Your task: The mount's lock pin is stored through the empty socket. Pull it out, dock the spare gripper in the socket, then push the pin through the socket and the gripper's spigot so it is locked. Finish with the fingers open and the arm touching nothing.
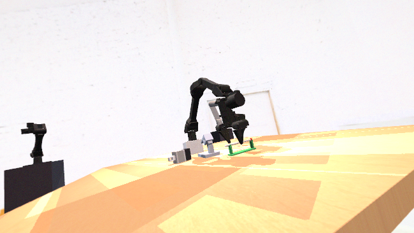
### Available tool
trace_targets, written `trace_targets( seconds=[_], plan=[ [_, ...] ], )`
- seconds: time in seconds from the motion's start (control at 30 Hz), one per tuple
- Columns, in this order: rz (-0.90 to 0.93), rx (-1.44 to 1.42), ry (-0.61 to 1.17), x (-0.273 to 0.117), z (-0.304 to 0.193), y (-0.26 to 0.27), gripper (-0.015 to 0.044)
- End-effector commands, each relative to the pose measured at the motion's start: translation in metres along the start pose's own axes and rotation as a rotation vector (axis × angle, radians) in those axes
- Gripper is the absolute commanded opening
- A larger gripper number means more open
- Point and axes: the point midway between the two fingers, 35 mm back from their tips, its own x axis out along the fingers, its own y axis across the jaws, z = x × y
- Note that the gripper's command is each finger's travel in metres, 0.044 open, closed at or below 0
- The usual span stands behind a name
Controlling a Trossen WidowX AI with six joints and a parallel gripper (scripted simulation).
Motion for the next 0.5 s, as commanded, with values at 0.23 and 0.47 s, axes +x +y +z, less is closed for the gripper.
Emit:
trace_targets(
  seconds=[0.23, 0.47],
  plan=[
    [0.013, 0.003, 0.001, -0.022, 0.002, 0.003, 0.0440],
    [0.030, 0.006, 0.003, -0.034, 0.004, 0.007, 0.0440]
  ],
)
